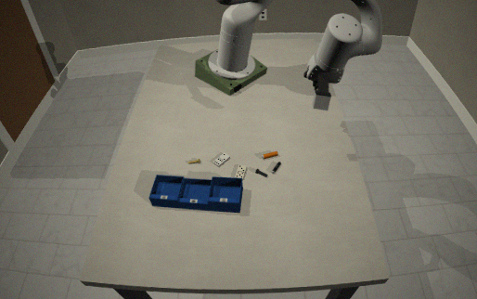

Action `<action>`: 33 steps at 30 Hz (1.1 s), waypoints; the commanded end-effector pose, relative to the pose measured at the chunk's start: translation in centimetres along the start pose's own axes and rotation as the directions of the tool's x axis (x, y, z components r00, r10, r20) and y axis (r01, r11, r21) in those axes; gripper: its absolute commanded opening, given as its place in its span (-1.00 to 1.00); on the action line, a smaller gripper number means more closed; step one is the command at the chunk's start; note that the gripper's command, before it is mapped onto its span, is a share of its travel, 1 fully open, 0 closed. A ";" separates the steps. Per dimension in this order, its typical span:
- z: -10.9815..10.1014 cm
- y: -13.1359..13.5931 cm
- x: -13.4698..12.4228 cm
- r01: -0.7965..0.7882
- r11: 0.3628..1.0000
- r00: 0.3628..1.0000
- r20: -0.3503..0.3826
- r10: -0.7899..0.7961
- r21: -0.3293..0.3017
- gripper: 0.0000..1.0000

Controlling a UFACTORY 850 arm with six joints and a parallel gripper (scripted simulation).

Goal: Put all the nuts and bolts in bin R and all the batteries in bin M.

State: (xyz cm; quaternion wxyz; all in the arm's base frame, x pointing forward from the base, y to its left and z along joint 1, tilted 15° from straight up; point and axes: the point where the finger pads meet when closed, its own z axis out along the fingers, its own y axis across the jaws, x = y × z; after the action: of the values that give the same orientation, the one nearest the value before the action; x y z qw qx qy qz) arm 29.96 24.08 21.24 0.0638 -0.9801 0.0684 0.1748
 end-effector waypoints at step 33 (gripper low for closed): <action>-6.7 10.6 11.2 0.094 0.989 0.966 -0.251 -0.062 0.114 -0.85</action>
State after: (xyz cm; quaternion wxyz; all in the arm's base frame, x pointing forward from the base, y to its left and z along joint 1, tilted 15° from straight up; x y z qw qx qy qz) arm 39.36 13.92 22.13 0.1181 -0.9897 0.0505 0.0627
